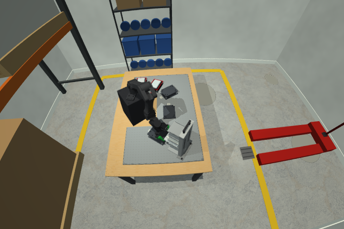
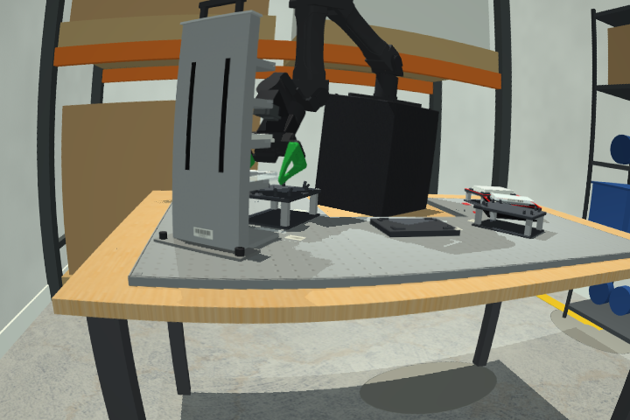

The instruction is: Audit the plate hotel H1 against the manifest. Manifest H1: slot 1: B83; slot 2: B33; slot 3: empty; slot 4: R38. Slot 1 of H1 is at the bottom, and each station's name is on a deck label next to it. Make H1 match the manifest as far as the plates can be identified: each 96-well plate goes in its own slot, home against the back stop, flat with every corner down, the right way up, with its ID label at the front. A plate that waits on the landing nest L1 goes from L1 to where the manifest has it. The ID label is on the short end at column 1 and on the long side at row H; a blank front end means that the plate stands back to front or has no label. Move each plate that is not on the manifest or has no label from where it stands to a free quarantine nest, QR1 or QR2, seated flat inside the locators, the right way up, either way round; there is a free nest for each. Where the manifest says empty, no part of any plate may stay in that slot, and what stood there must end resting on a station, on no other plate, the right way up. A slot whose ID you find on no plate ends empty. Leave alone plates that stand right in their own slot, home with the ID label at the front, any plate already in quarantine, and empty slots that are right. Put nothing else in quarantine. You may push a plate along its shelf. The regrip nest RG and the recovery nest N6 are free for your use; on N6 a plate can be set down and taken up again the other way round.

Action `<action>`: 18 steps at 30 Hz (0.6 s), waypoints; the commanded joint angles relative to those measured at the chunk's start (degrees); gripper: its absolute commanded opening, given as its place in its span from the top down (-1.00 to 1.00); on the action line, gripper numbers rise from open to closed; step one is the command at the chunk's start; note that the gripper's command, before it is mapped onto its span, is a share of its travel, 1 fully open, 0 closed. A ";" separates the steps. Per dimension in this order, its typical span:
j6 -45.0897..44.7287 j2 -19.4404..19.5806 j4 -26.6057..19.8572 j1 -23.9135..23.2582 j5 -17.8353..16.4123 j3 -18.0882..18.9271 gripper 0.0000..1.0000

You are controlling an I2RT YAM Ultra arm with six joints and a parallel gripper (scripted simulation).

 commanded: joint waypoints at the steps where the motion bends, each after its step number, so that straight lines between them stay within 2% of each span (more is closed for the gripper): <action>1: 0.05 -0.19 0.21 0.09 -0.05 0.45 -1.00; 3: 0.05 -0.19 0.21 0.09 -0.05 0.45 -1.00; 4: -0.48 -3.56 -1.44 -0.64 -0.57 -2.26 -1.00; 6: -0.67 -3.66 0.63 -0.97 -0.73 -3.00 -1.00; 18: -1.79 -4.07 4.11 -2.41 -1.72 -7.32 -1.00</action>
